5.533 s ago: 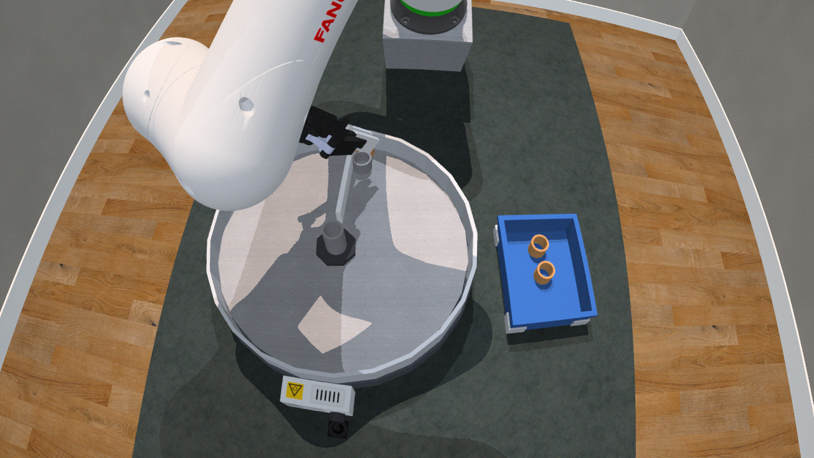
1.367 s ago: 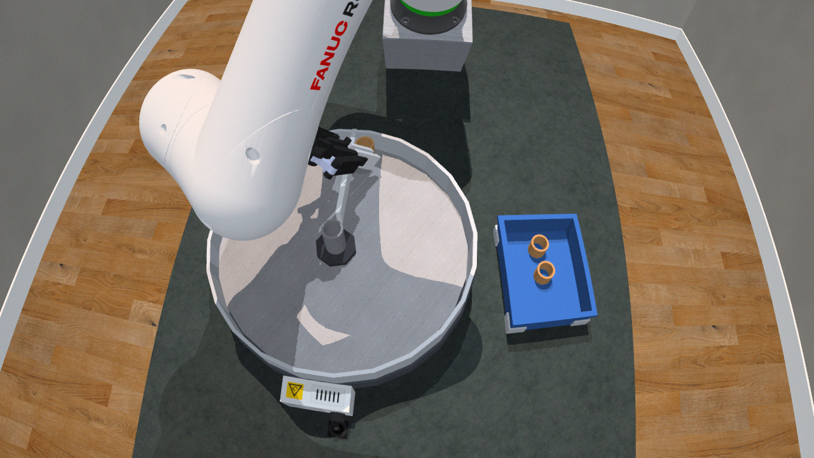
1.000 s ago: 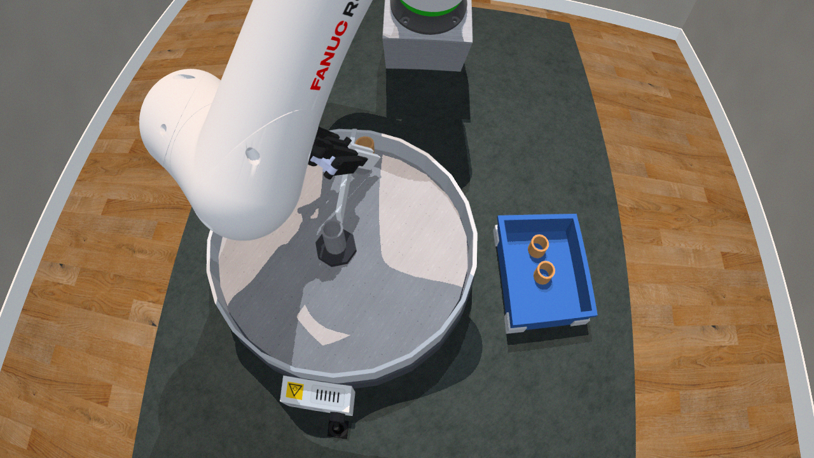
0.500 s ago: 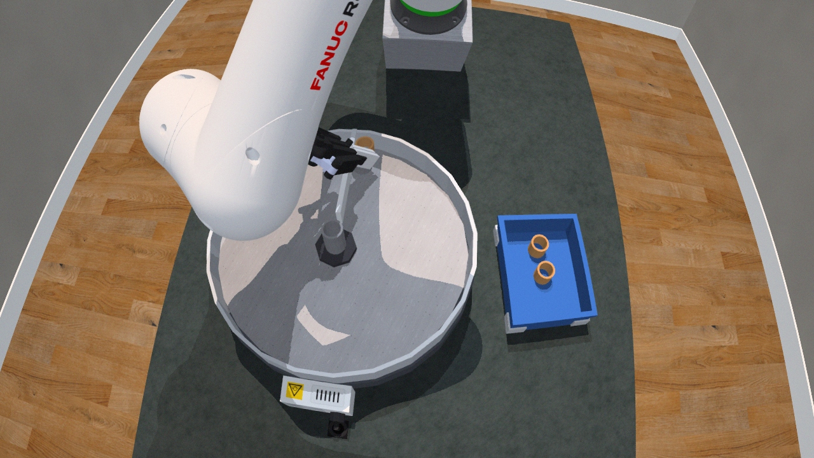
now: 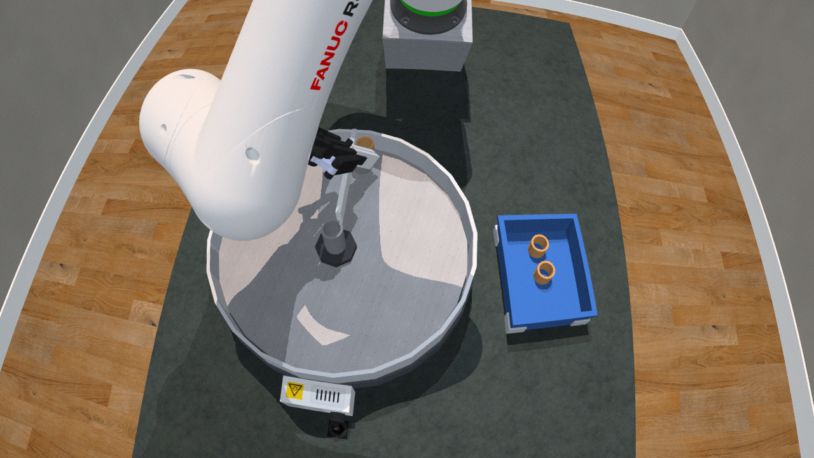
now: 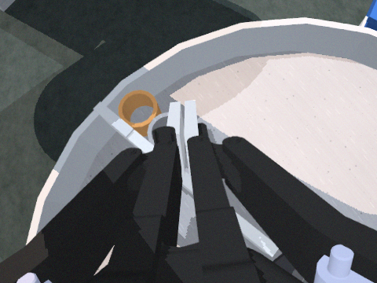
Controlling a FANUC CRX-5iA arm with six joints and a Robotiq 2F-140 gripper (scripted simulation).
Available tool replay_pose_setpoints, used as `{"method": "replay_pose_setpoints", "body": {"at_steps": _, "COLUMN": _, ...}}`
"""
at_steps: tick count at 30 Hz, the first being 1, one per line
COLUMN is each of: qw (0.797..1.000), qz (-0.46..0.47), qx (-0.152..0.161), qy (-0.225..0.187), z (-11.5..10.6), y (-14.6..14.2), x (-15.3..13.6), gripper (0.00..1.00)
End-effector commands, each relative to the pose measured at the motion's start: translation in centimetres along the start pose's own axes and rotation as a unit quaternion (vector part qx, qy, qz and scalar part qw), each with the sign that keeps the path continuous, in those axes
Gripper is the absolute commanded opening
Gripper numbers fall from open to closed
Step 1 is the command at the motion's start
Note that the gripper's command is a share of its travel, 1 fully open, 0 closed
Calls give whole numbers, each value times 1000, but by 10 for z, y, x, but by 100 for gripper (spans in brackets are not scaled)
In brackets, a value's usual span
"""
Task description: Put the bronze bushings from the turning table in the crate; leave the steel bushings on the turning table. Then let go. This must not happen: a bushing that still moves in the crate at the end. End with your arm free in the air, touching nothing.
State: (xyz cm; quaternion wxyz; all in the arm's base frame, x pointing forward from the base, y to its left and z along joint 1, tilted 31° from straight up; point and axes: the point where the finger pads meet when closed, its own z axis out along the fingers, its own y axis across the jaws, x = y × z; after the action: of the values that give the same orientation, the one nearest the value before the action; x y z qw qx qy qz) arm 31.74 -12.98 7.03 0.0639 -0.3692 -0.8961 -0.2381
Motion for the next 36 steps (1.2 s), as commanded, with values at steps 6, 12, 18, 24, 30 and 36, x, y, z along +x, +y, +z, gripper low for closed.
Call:
{"method": "replay_pose_setpoints", "body": {"at_steps": 6, "qw": 1000, "qz": 0, "qx": 1, "qy": 0, "z": 0, "y": -1, "x": 0, "gripper": 0}}
{"method": "replay_pose_setpoints", "body": {"at_steps": 12, "qw": 1000, "qz": 0, "qx": 1, "qy": 0, "z": 0, "y": -1, "x": 0, "gripper": 0}}
{"method": "replay_pose_setpoints", "body": {"at_steps": 18, "qw": 1000, "qz": 0, "qx": 1, "qy": 0, "z": 0, "y": -1, "x": 0, "gripper": 0}}
{"method": "replay_pose_setpoints", "body": {"at_steps": 24, "qw": 1000, "qz": 0, "qx": 1, "qy": 0, "z": -4, "y": -1, "x": 3, "gripper": 0}}
{"method": "replay_pose_setpoints", "body": {"at_steps": 30, "qw": 1000, "qz": 0, "qx": 1, "qy": 0, "z": -18, "y": -1, "x": 15, "gripper": 0}}
{"method": "replay_pose_setpoints", "body": {"at_steps": 36, "qw": 1000, "qz": 0, "qx": 1, "qy": 0, "z": -32, "y": -1, "x": 27, "gripper": 0}}
